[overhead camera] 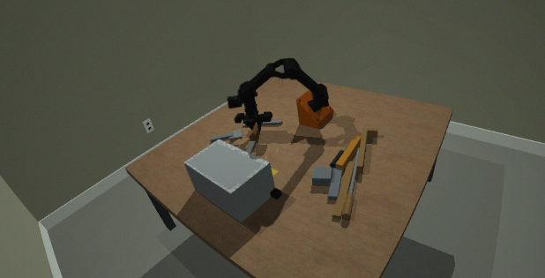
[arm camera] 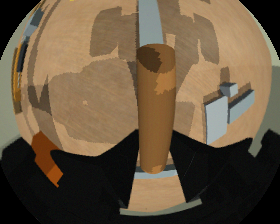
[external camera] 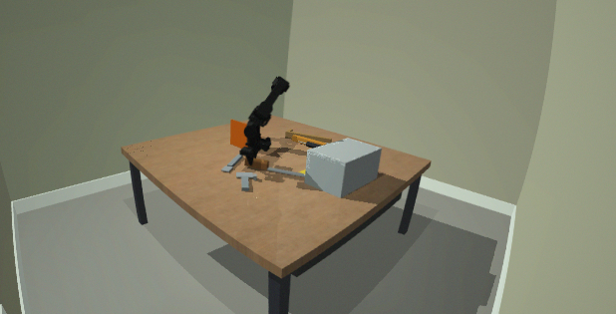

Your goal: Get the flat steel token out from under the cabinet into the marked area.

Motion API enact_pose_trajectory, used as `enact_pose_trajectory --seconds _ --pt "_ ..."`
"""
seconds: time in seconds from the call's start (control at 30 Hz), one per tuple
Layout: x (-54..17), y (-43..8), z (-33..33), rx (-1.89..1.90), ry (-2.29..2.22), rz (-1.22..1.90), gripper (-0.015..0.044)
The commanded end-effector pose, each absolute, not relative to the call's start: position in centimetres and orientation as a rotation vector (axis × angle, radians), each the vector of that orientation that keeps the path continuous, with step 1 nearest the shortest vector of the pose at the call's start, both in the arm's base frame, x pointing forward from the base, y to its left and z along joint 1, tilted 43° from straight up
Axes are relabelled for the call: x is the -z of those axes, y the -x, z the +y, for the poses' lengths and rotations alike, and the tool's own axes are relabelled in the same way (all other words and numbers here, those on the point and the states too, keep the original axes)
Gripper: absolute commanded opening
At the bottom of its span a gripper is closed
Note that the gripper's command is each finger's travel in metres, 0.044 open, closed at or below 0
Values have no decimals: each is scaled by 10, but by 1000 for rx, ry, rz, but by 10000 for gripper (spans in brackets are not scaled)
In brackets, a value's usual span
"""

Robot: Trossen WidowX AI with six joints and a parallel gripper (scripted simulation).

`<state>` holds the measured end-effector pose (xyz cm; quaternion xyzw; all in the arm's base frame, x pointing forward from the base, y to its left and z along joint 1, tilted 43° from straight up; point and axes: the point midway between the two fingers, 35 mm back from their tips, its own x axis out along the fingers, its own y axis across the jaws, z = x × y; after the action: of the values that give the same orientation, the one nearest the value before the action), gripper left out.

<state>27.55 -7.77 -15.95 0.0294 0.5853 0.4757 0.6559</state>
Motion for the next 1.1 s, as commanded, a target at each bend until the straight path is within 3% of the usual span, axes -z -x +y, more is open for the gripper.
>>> enact_pose_trajectory --seconds 0.0,0.1,0.23,0.33,0.87,1.0,1.07 --pt "159 -276 -78 -1077 -67 1325 105" --pt "160 -275 -77 -1080 -70 1325 184" --pt "160 -275 -77 -1079 -70 1325 200" --pt "160 -275 -77 -1071 -70 1316 270" --pt "170 -272 -70 -1066 -69 1308 270" --pt "169 -274 -72 -1070 -59 1306 165" --pt "169 -274 -72 -1070 -59 1306 152"
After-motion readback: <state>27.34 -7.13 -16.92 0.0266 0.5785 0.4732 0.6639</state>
